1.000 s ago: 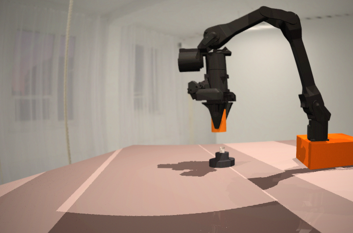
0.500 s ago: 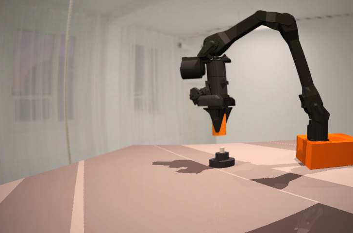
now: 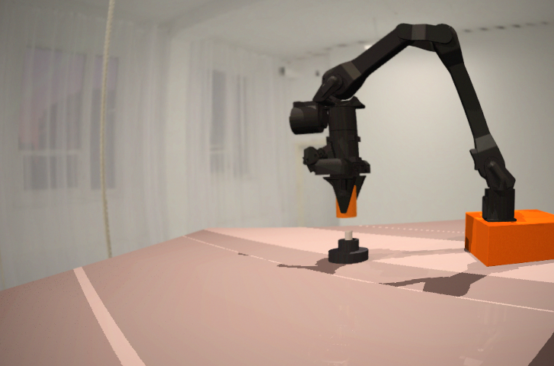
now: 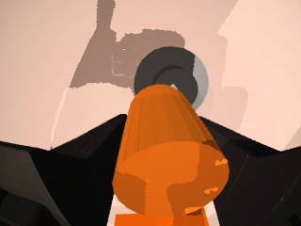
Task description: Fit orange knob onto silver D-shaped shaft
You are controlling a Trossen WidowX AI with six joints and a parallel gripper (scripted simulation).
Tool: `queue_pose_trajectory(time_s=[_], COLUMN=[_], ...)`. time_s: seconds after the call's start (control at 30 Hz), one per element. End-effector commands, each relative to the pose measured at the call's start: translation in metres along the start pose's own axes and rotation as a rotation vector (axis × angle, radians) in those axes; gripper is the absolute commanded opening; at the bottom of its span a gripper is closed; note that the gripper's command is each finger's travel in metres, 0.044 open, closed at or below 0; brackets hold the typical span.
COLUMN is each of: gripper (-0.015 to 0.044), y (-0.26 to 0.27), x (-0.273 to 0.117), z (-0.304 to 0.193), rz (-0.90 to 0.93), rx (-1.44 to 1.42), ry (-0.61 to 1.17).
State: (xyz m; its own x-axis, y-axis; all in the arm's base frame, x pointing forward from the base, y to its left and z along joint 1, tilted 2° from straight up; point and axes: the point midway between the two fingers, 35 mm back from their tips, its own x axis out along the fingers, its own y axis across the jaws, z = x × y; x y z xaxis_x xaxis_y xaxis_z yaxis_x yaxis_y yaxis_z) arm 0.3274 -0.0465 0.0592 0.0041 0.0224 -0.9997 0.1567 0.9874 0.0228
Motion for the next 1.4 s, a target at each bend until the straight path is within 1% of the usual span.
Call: queue_pose_trajectory(time_s=[0.0, 0.17, 0.3, 1.37], gripper=[0.0000, 0.0000, 0.0000, 0.0000], y=[-0.012, -0.020, -0.020, -0.020], x=[0.003, 0.006, 0.006, 0.006], z=[0.002, 0.002, 0.002, 0.002], rz=[-0.003, -0.004, -0.004, -0.003], rx=[-0.004, 0.001, 0.069, 0.995], ry=[-0.002, -0.002, -0.002, -0.003])
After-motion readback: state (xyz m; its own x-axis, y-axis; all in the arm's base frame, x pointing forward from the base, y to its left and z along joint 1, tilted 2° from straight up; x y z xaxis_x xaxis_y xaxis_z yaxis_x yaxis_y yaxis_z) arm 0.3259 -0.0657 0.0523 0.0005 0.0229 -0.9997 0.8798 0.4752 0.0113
